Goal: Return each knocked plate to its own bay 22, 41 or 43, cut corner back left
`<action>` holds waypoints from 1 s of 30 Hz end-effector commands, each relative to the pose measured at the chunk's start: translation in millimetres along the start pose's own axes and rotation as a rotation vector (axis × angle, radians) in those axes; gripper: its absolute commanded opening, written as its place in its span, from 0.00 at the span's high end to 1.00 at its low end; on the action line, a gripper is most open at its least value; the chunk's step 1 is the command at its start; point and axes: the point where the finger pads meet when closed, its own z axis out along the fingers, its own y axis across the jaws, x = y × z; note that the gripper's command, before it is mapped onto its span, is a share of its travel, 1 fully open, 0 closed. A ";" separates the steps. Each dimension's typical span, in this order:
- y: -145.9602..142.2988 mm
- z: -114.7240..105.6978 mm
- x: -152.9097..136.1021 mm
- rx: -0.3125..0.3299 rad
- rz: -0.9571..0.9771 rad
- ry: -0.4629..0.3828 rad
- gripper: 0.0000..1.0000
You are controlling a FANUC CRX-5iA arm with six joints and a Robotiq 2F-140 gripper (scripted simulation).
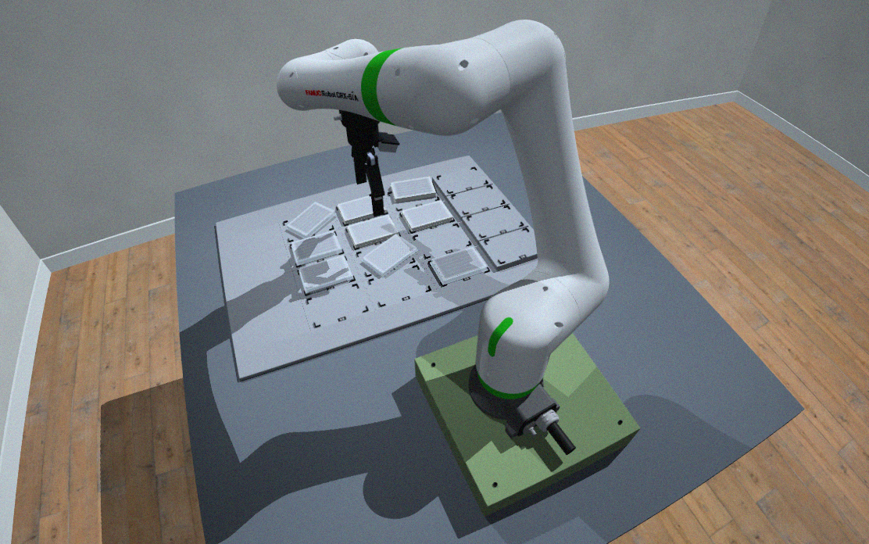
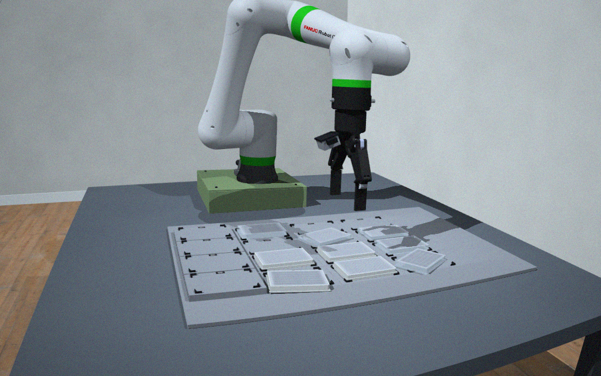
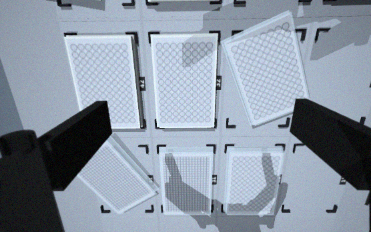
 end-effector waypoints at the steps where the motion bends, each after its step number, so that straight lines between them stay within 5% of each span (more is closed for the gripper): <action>1: -0.7 -1.0 15.9 0.002 0.000 0.000 0.00; 10: -0.7 -1.0 43.9 0.002 0.000 0.000 0.00; 30: -0.7 -1.0 43.9 0.002 0.000 0.000 0.00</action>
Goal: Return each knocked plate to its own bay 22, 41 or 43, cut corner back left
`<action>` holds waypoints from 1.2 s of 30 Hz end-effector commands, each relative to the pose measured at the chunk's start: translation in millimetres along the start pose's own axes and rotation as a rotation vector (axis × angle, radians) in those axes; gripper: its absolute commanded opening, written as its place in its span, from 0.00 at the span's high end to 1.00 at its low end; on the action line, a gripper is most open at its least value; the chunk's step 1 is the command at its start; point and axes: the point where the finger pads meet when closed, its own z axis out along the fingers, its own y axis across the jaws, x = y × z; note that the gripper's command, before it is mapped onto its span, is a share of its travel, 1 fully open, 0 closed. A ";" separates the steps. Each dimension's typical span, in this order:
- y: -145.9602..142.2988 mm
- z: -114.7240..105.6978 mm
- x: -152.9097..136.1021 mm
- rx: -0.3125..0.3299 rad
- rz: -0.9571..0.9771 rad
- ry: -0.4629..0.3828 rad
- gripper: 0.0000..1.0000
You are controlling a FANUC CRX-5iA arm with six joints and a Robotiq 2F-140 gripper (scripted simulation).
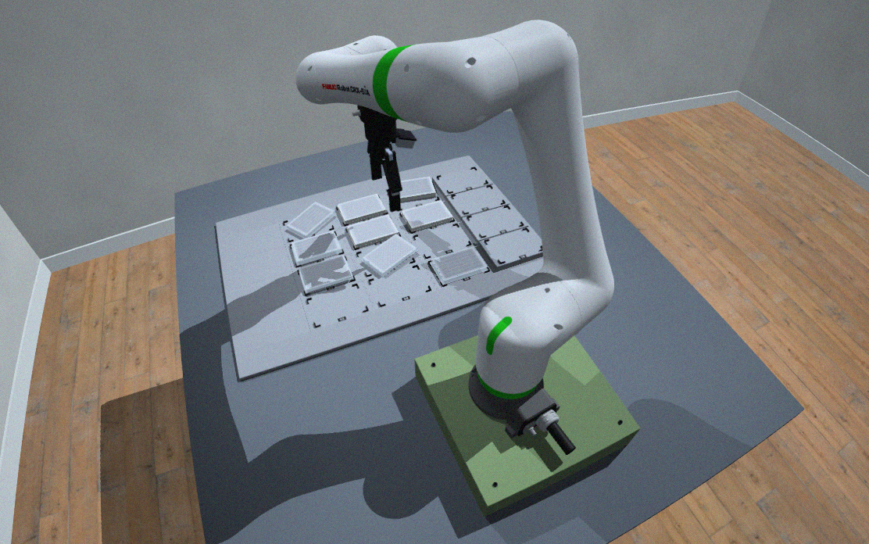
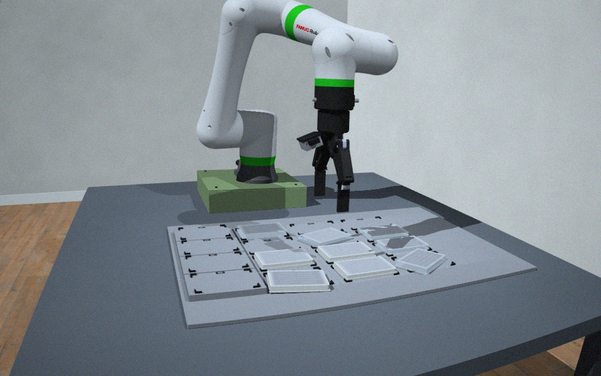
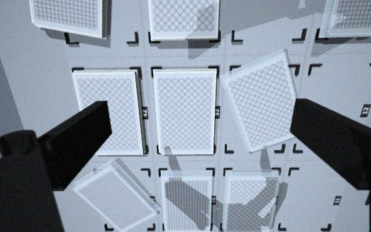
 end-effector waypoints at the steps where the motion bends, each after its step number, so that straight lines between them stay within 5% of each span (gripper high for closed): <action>1: -0.5 -1.0 0.1 0.002 0.000 0.000 0.00; 29: -0.5 -1.0 0.1 0.002 0.000 0.000 0.00; 36: -0.5 -0.9 28.1 0.002 0.000 0.000 0.00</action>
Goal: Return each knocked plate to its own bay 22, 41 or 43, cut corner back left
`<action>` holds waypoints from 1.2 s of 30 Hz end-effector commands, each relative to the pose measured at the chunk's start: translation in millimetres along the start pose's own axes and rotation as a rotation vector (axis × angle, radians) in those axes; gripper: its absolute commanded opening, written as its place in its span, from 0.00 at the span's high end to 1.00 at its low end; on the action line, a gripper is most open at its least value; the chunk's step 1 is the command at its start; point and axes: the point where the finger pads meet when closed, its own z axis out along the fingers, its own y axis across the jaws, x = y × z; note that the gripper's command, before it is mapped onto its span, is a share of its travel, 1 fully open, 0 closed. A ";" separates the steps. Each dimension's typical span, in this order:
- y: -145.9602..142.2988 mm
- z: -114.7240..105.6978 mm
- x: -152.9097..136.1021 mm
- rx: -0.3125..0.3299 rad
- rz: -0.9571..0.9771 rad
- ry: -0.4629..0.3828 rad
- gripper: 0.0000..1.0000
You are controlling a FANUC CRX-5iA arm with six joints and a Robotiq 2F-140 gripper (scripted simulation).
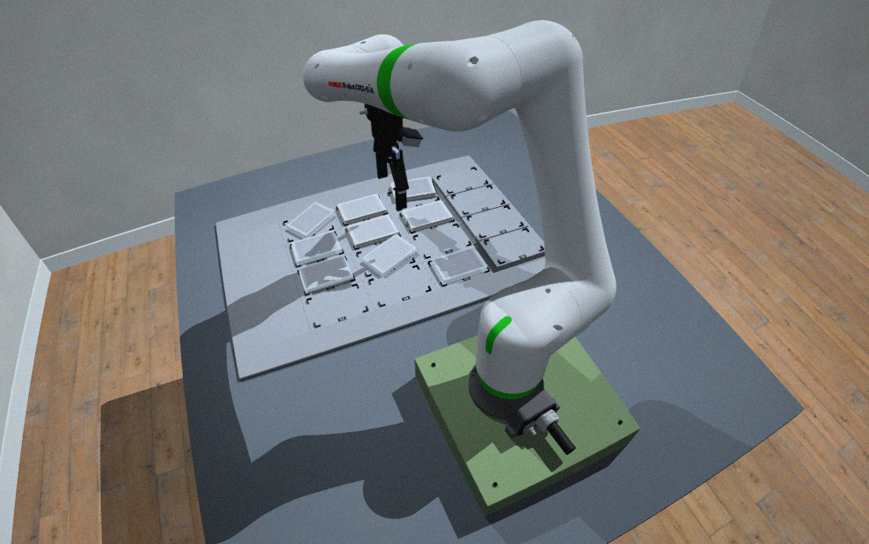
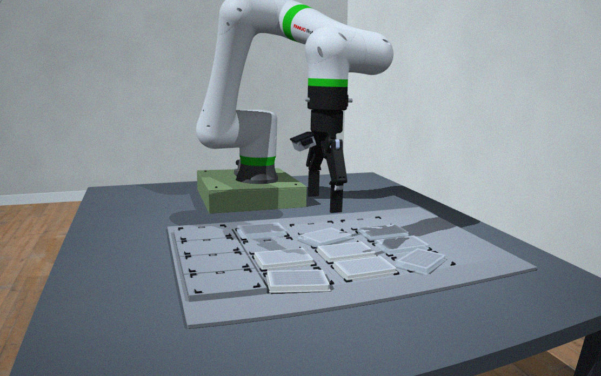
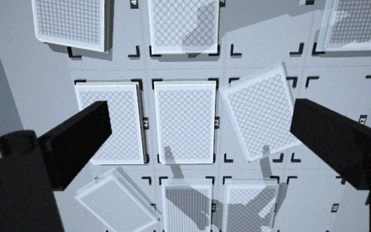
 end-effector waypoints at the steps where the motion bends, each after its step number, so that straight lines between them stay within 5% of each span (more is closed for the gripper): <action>1: -0.7 -1.0 15.5 0.002 0.000 0.000 0.00; 36: -0.7 -1.0 139.5 0.002 0.000 0.001 0.00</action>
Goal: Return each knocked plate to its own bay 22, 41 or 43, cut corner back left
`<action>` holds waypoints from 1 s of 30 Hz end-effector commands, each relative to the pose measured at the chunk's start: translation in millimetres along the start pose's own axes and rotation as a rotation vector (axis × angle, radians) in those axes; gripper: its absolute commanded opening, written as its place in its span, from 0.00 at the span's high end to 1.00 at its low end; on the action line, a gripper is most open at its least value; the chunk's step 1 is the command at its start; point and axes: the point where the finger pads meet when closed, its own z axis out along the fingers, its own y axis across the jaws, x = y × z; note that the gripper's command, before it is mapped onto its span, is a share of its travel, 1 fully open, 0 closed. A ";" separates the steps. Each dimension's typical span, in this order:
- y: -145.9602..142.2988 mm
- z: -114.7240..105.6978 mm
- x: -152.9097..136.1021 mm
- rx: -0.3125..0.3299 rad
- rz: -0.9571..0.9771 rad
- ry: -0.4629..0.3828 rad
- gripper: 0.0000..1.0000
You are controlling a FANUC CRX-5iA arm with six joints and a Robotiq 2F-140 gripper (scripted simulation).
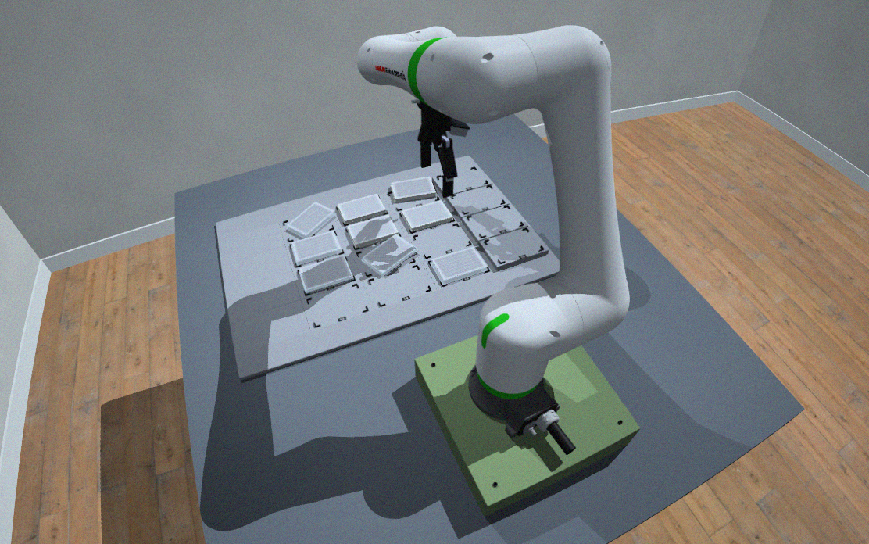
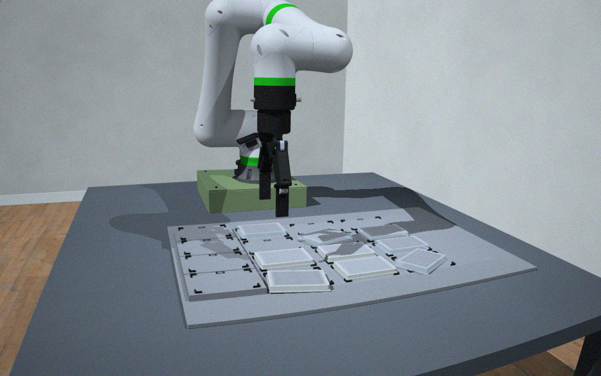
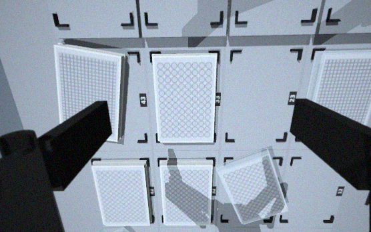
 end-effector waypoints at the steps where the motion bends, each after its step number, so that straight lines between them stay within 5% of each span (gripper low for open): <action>1: -0.7 -0.9 16.2 0.002 0.000 0.000 0.00; 30: -0.7 -1.0 20.2 0.002 0.000 0.001 0.00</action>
